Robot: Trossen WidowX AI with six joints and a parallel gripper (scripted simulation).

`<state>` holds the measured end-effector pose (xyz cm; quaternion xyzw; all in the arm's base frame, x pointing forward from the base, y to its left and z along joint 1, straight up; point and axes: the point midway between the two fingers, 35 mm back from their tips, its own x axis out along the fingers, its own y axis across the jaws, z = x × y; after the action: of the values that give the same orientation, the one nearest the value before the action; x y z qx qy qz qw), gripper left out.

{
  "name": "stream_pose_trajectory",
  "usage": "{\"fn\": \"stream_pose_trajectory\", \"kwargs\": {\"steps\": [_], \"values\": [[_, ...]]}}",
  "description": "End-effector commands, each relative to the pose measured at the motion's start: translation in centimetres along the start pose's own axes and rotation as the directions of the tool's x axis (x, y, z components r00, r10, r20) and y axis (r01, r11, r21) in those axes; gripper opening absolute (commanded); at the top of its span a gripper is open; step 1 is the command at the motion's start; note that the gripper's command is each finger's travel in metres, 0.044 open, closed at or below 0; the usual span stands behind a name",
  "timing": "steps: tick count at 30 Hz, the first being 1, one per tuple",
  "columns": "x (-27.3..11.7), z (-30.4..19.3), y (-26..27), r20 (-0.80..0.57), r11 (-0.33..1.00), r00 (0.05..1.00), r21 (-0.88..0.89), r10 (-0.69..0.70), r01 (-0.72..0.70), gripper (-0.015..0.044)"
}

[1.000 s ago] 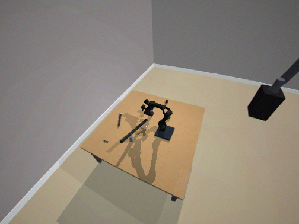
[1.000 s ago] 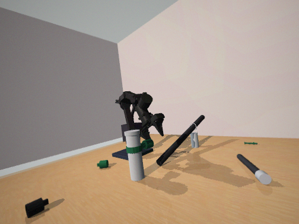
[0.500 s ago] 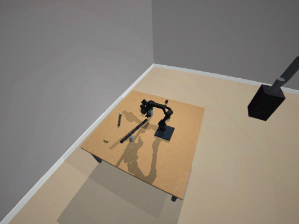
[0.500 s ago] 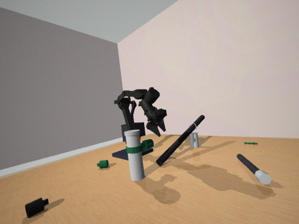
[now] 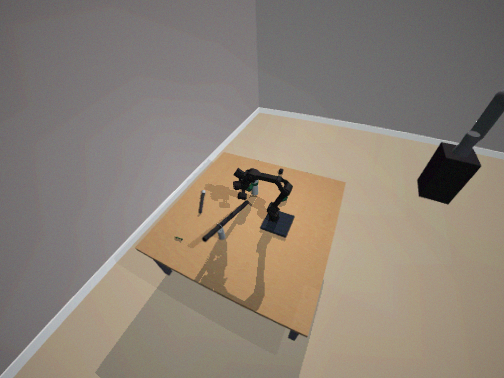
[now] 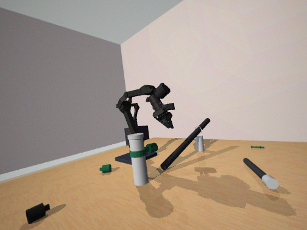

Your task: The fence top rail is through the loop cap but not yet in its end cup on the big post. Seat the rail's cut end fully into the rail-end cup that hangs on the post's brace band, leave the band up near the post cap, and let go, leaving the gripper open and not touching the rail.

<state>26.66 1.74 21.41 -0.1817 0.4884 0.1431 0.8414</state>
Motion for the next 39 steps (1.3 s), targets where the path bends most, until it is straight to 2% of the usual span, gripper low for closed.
{"fn": "stream_pose_trajectory", "kwargs": {"steps": [1, 12, 15, 18, 22, 27, 29, 39], "values": [[-3.3, 1.9, 1.9, 0.045, 0.948, 0.999, 0.319, -0.002, -0.012, 0.0440], [-3.2, 1.9, 2.0, 0.039, 0.953, 0.999, 0.302, 0.000, -0.012, 0.0440], [-2.2, 1.9, 2.2, -0.013, 0.987, 1.000, 0.159, 0.022, -0.019, 0.0440], [-0.5, 1.9, 2.6, -0.105, 0.993, 0.993, -0.098, 0.057, -0.067, 0.0440], [2.0, 1.6, 3.4, -0.244, 0.866, 0.964, -0.454, 0.105, -0.209, 0.0440], [4.9, 1.0, 4.4, -0.407, 0.521, 0.901, -0.742, 0.152, -0.423, 0.0440], [5.3, 0.9, 4.6, -0.428, 0.462, 0.890, -0.765, 0.157, -0.449, 0.0440], [5.3, 0.9, 4.6, -0.428, 0.462, 0.890, -0.765, 0.157, -0.449, 0.0440]]}}
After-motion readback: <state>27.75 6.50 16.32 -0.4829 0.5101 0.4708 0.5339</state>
